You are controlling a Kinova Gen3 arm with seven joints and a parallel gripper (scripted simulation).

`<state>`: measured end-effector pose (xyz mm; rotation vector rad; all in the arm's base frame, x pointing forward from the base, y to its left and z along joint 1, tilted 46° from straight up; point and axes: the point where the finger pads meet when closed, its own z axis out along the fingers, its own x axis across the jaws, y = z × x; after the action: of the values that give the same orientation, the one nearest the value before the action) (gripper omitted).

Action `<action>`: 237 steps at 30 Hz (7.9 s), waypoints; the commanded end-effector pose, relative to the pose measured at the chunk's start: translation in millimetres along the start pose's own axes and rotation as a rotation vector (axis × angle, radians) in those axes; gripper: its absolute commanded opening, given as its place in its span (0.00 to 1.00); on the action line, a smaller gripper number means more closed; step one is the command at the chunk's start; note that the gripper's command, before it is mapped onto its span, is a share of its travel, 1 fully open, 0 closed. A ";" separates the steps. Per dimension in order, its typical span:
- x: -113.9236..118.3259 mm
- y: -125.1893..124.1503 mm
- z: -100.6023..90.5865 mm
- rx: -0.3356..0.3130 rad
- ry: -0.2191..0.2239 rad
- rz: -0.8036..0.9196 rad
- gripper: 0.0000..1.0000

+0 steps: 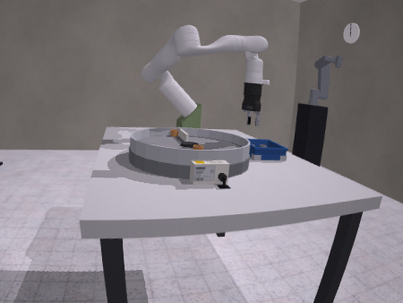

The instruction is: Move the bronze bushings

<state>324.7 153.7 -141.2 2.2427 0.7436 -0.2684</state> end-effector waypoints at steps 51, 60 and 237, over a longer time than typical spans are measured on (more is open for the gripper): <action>0.6 0.2 63.0 -0.007 0.003 -0.005 0.76; 0.6 0.2 63.0 -0.007 0.003 -0.005 0.76; 0.3 0.4 108.5 -0.007 0.003 -0.001 0.00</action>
<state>329.1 77.6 -215.3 2.2333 0.7482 -0.2653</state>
